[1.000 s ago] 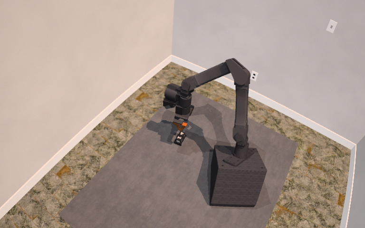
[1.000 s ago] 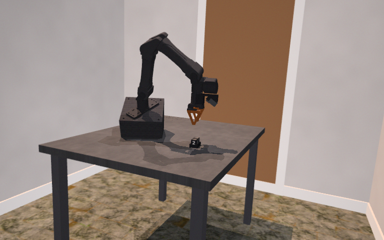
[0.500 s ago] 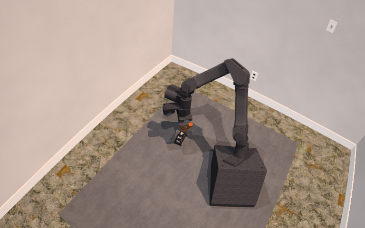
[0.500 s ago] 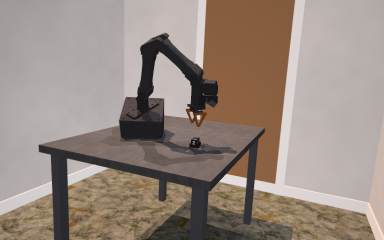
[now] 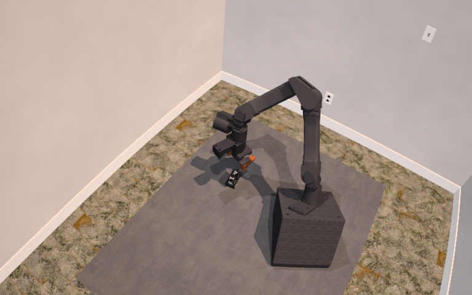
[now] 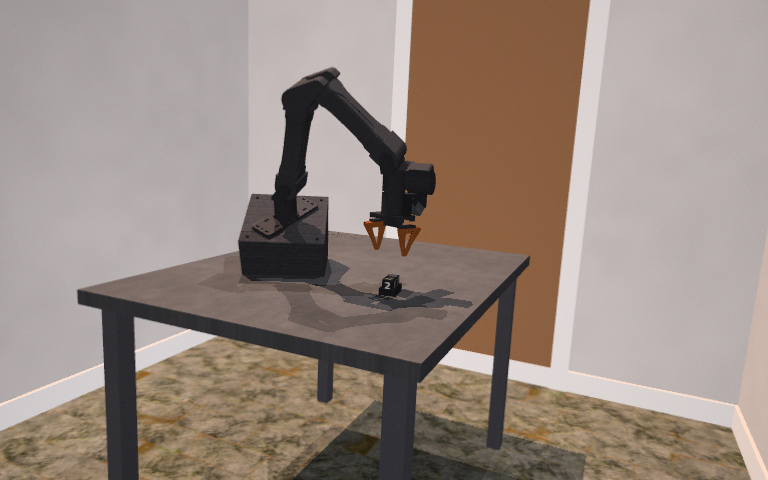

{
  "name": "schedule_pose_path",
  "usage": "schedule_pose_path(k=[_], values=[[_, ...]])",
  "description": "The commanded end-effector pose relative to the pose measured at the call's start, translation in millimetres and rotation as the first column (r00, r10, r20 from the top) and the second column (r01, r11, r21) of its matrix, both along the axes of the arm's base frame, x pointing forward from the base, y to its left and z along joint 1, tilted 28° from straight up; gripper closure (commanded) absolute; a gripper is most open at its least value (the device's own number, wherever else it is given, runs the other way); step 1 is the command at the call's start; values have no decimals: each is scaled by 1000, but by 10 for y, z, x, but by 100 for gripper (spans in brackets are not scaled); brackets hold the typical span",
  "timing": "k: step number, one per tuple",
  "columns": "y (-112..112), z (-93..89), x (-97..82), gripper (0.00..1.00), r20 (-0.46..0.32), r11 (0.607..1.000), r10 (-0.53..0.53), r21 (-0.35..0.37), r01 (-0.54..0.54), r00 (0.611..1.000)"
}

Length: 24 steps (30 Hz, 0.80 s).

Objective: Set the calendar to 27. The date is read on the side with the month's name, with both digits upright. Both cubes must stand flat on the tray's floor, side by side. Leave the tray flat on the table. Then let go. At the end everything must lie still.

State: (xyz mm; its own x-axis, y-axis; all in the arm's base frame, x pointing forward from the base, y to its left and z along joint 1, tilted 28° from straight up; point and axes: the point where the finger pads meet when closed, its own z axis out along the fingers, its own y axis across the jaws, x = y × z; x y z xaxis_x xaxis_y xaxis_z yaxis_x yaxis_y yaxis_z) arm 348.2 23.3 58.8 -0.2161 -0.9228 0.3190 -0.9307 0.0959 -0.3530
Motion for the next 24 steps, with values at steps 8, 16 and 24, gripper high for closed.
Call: schedule_pose_path(k=[8, 16, 24], values=[[5, -9, 32, 0, -128, 948, 296, -79, -307, 947], [-6, -33, 38, 0, -195, 895, 410, -101, -434, 891], [-7, -35, 39, 55, -200, 891, 418, -102, -443, 886]])
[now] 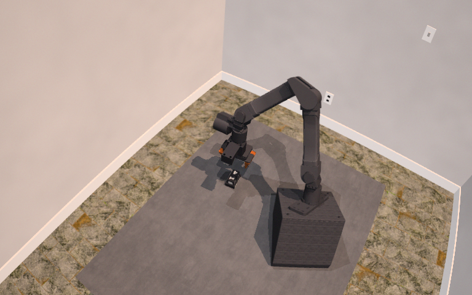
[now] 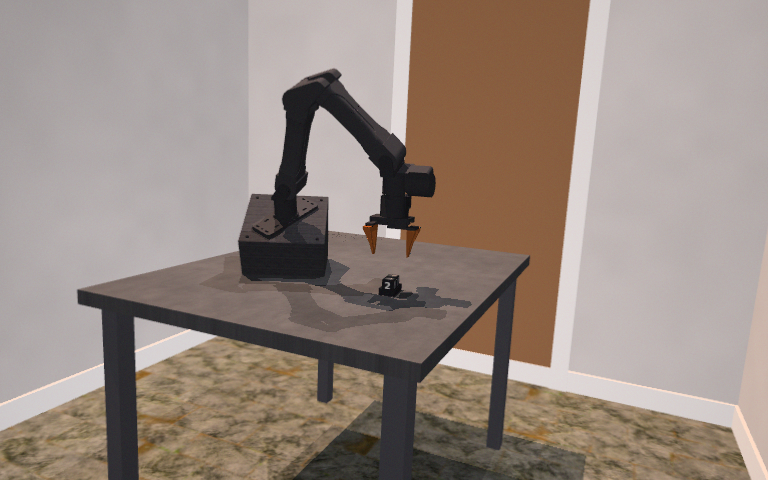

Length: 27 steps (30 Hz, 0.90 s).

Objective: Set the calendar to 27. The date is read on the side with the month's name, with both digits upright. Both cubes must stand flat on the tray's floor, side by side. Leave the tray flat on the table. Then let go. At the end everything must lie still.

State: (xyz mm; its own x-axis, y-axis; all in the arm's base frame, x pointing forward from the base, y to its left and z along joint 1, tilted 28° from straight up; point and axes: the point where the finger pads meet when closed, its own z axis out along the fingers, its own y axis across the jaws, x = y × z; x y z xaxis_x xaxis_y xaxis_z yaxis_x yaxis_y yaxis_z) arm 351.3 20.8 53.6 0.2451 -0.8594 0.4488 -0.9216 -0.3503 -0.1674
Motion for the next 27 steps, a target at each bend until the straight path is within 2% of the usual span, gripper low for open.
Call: schedule_pose_path(k=[1, 27], values=[[18, 18, 8, 55, 0, 1000, 18, 0, -18, 1000], [18, 18, 8, 55, 0, 1000, 18, 0, -18, 1000]])
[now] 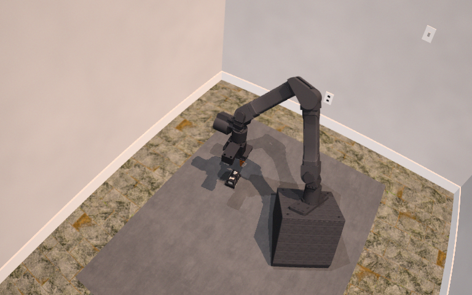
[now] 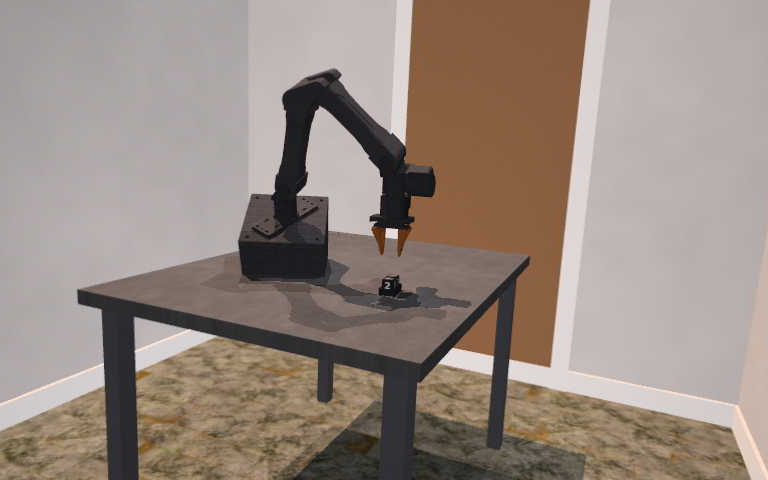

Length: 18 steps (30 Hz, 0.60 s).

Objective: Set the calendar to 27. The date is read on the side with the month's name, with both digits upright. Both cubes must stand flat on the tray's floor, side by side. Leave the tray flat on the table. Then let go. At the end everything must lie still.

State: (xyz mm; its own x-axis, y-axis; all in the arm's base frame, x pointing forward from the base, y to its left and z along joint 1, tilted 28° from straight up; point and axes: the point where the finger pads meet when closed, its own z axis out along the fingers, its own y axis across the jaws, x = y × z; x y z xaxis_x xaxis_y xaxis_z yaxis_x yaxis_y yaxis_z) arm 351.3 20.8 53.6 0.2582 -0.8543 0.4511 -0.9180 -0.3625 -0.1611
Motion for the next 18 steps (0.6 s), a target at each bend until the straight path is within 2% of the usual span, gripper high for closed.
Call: schedule_pose_path(k=[1, 18], values=[[18, 17, 8, 55, 5, 1000, 6, 4, -6, 1000], [7, -9, 17, 55, 5, 1000, 6, 4, -6, 1000]])
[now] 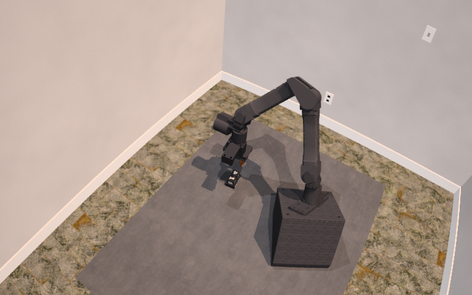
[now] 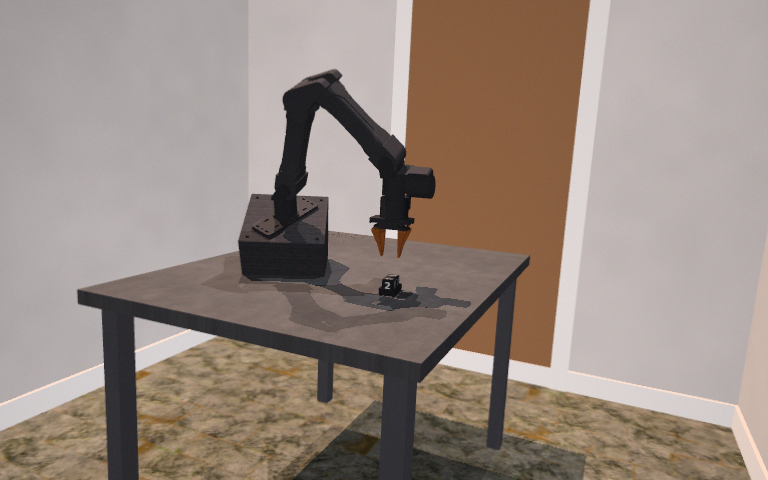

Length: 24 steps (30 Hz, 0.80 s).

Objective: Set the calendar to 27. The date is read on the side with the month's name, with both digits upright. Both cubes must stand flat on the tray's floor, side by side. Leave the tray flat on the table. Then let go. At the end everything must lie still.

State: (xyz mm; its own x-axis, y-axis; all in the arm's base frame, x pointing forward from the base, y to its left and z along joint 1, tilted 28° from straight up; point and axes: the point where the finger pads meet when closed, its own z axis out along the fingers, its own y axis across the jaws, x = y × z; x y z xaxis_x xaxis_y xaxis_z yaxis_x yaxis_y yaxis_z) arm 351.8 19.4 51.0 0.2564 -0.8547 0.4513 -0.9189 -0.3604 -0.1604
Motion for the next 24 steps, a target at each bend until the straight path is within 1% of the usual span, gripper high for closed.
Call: schedule_pose_path(k=[1, 8, 24], values=[[18, 12, 14, 55, 6, 1000, 8, 5, -8, 1000], [1, -29, 29, 55, 6, 1000, 8, 5, -8, 1000], [-74, -210, 92, 55, 6, 1000, 8, 4, -8, 1000]])
